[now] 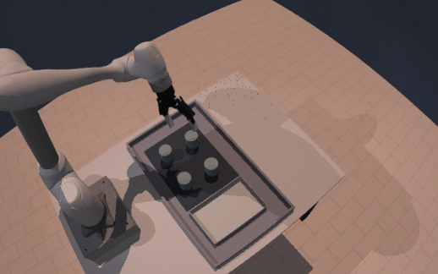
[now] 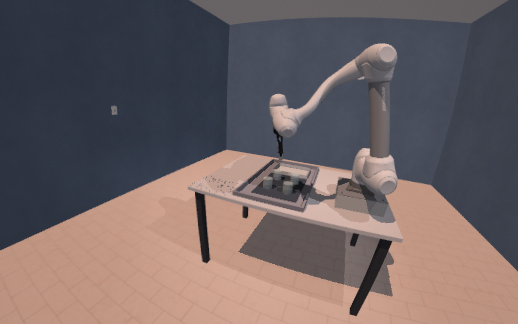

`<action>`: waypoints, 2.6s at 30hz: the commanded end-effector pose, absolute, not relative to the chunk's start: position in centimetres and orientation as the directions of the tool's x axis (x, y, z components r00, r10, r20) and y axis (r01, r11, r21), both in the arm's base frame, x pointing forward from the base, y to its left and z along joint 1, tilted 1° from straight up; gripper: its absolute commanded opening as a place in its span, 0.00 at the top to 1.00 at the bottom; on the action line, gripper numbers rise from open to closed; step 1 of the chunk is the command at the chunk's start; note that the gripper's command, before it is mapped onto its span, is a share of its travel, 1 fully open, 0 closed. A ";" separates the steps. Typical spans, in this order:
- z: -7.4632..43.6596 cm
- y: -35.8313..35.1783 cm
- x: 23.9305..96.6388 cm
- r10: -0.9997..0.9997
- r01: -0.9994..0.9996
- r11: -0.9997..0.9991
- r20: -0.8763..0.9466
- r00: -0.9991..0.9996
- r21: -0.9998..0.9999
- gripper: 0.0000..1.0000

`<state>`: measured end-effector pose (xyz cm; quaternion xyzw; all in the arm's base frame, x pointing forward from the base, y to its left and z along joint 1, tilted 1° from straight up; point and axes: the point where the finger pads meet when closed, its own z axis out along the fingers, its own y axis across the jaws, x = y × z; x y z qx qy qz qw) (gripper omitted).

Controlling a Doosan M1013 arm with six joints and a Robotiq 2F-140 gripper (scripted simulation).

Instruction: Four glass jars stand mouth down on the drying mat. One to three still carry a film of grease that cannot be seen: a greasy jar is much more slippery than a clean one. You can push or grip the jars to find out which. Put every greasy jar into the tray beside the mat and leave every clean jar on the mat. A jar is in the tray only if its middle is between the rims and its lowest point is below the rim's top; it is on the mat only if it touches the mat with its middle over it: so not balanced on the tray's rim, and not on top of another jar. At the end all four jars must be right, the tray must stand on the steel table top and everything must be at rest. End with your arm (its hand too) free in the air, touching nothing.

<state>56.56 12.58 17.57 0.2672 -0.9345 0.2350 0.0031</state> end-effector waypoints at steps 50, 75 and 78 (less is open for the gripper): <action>14.8 9.2 54.1 -0.165 -0.165 0.986 -0.006 -0.986 -0.008 1.00; 10.8 9.2 54.2 -0.165 -0.165 0.986 -0.006 -0.986 -0.008 1.00; 8.4 9.1 54.2 -0.165 -0.165 0.986 -0.006 -0.986 -0.008 1.00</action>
